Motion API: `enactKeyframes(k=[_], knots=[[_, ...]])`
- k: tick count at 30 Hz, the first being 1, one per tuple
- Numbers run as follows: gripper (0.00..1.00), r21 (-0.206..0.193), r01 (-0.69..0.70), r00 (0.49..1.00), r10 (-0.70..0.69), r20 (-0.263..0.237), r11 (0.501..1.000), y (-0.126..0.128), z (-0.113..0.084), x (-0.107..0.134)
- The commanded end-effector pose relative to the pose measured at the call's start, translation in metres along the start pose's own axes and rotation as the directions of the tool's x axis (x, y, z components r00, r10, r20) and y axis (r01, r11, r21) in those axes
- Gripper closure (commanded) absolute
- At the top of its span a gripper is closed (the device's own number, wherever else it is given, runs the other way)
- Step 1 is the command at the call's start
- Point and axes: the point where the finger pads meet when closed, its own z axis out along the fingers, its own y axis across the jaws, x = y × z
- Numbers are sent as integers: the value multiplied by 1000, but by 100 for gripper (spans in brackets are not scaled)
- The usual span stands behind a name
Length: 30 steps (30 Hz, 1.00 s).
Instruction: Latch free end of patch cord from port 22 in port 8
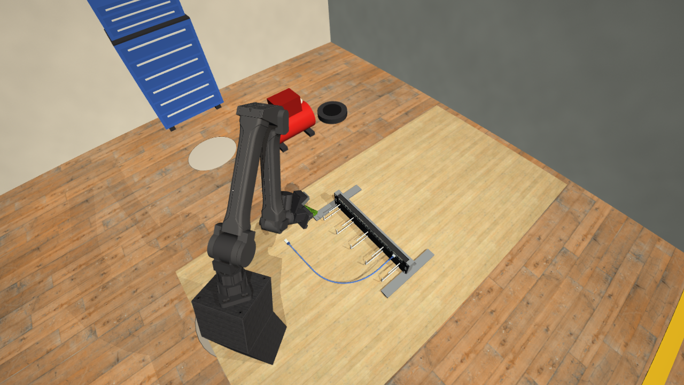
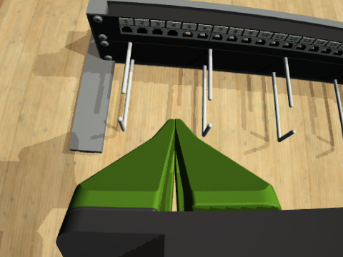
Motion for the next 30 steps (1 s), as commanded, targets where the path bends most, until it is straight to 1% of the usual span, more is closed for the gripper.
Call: enactKeyframes(k=[1,7,11,14,18,20,26,30], knots=[[100,4,-95,995,95,15,996,-6,-6,-1],[100,-7,-97,995,97,20,995,0,-2,-3],[100,-1,-94,996,94,13,996,-2,12,-2],[100,2,-90,996,90,10,996,-3,32,-1],[100,5,-80,997,80,8,997,-4,65,-1],[100,5,-80,997,80,8,997,-4,65,-1],[100,6,-75,997,75,7,997,-5,115,-2],[100,7,-73,997,73,7,997,-5,135,-2]])
